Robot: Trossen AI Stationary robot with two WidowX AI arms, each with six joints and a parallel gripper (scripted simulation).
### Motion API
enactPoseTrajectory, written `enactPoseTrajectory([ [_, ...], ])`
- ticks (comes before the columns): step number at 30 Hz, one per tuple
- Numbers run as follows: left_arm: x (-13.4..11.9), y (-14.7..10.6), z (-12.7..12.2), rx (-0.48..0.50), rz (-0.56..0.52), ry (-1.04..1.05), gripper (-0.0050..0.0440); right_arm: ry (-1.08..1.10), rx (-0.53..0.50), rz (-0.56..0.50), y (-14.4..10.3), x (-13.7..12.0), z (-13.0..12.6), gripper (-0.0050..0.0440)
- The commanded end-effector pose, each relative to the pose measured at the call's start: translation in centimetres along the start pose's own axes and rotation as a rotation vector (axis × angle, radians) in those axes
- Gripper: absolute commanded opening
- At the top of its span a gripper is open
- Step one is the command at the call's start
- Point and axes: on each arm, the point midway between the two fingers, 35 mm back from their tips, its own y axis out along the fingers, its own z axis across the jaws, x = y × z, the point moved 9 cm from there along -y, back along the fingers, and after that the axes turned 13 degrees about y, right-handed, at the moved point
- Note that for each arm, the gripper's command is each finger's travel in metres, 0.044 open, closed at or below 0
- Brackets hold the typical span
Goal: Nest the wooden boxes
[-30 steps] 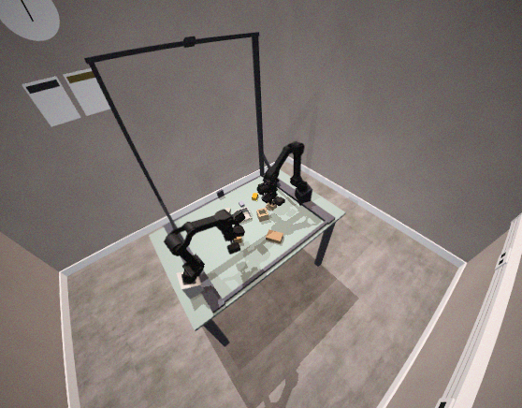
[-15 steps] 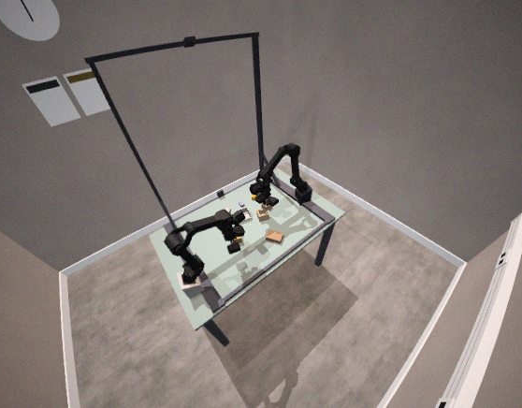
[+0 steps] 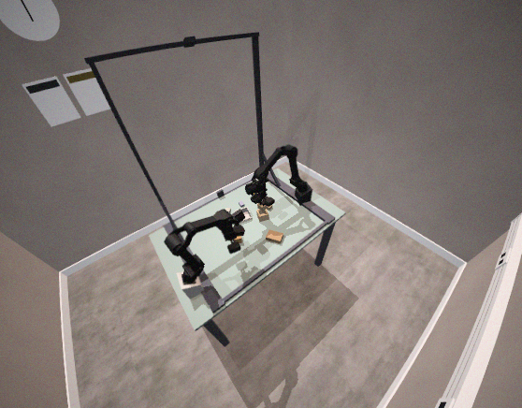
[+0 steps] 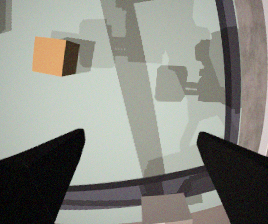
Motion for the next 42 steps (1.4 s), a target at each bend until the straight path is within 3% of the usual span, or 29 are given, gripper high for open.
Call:
enactPoseTrajectory([
  [1, 0.3, -0.5, -0.1, 0.001, -0.015, 0.001, 0.0191, -0.064, 0.031, -0.049, 0.0, 0.4, 1.2, 0.04],
  [23, 0.3, -0.5, -0.1, 0.001, -0.015, 0.001, 0.0191, -0.319, 0.104, -0.529, 2.9, 4.1, 10.8, 0.04],
  [42, 0.3, -0.5, -0.1, 0.001, -0.015, 0.001, 0.0191, -0.339, 0.145, -0.883, 3.4, 3.1, 18.6, 0.04],
])
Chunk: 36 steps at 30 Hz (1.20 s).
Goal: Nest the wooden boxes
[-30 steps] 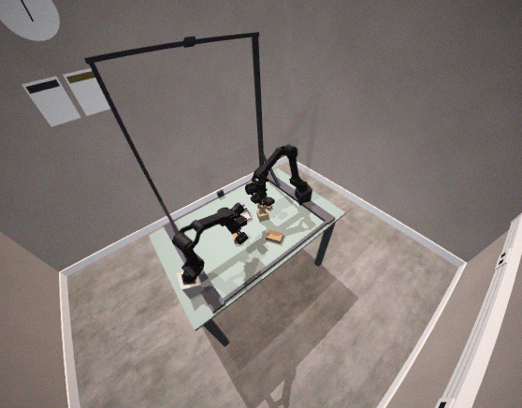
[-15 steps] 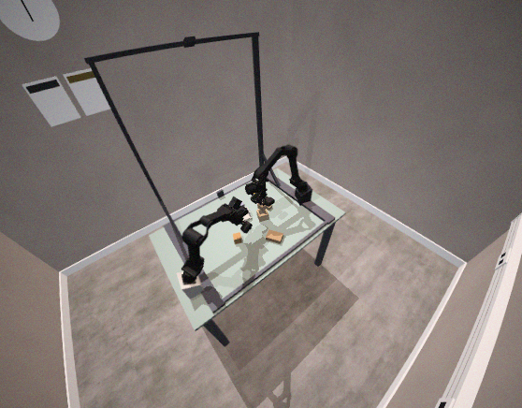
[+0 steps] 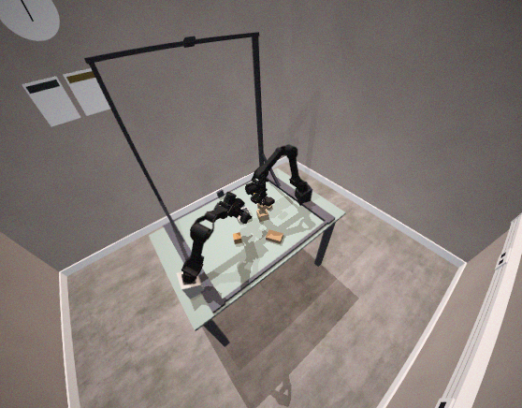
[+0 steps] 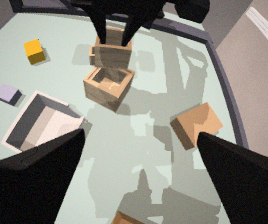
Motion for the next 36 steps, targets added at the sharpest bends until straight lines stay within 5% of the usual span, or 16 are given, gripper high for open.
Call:
enactPoseTrajectory([
  [1, 0.3, -0.4, -0.1, 0.001, -0.015, 0.001, 0.0191, 0.004, -0.006, -0.086, -0.1, 0.2, 1.7, 0.04],
  [20, 0.3, -0.4, -0.1, 0.001, -0.015, 0.001, 0.0191, 0.105, -0.066, -0.308, -2.4, -1.2, 8.3, 0.04],
  [36, 0.3, -0.4, -0.1, 0.001, -0.015, 0.001, 0.0191, 0.232, -0.119, -0.36, -5.7, -3.9, 11.8, 0.04],
])
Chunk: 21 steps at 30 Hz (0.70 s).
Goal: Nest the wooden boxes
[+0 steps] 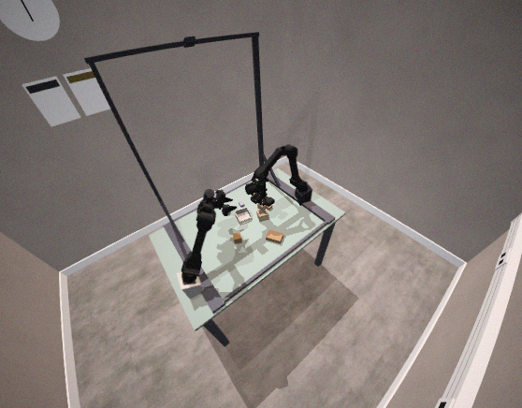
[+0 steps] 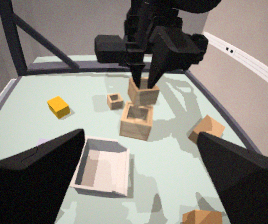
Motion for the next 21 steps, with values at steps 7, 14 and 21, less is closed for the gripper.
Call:
enactPoseTrajectory([
  [7, 0.3, -0.4, -0.1, 0.001, -0.015, 0.001, 0.0191, 0.078, -0.038, -0.018, -2.6, -0.9, 0.8, 0.04],
  [14, 0.3, -0.4, -0.1, 0.001, -0.015, 0.001, 0.0191, 0.118, -0.06, 0.0, -4.4, -1.8, 1.2, 0.04],
  [21, 0.3, -0.4, -0.1, 0.001, -0.015, 0.001, 0.0191, 0.15, -0.07, 0.01, -5.2, -2.1, 1.3, 0.04],
])
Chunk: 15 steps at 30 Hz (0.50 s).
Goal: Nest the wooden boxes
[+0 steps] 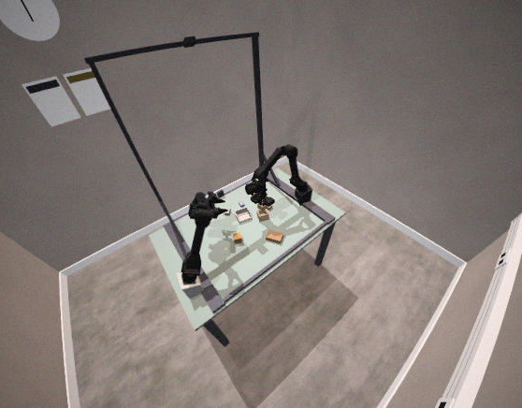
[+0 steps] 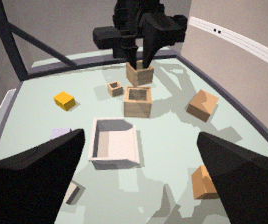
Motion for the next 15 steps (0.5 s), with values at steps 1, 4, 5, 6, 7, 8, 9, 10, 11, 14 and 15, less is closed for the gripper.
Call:
enactPoseTrajectory([
  [1, 0.31, -0.42, -0.07, 0.001, -0.015, 0.001, 0.0191, 0.027, -0.008, -0.007, -0.47, 0.12, -0.04, 0.04],
  [4, 0.31, -0.42, -0.07, 0.001, -0.015, 0.001, 0.0191, 0.047, -0.01, -0.006, -0.61, 0.59, 0.01, 0.04],
  [5, 0.31, -0.42, -0.07, 0.001, -0.015, 0.001, 0.0191, 0.047, -0.01, -0.006, -0.61, 0.59, 0.01, 0.04],
  [6, 0.31, -0.42, -0.07, 0.001, -0.015, 0.001, 0.0191, 0.047, -0.01, -0.006, -0.61, 0.59, 0.01, 0.04],
  [7, 0.31, -0.42, -0.07, 0.001, -0.015, 0.001, 0.0191, 0.046, -0.01, -0.007, -0.57, 0.59, 0.01, 0.04],
  [8, 0.31, -0.42, -0.07, 0.001, -0.015, 0.001, 0.0191, 0.046, -0.01, -0.007, -0.54, 0.6, 0.0, 0.04],
  [9, 0.31, -0.42, -0.07, 0.001, -0.015, 0.001, 0.0191, 0.046, -0.01, -0.007, -0.54, 0.6, 0.0, 0.04],
  [10, 0.31, -0.42, -0.07, 0.001, -0.015, 0.001, 0.0191, 0.046, -0.01, -0.008, -0.54, 0.6, 0.01, 0.04],
  [11, 0.31, -0.42, -0.07, 0.001, -0.015, 0.001, 0.0191, 0.046, -0.01, -0.008, -0.54, 0.6, 0.01, 0.04],
  [14, 0.31, -0.42, -0.07, 0.001, -0.015, 0.001, 0.0191, 0.046, -0.01, -0.008, -0.54, 0.6, 0.01, 0.04],
  [15, 0.31, -0.42, -0.07, 0.001, -0.015, 0.001, 0.0191, 0.046, -0.01, -0.008, -0.54, 0.6, 0.01, 0.04],
])
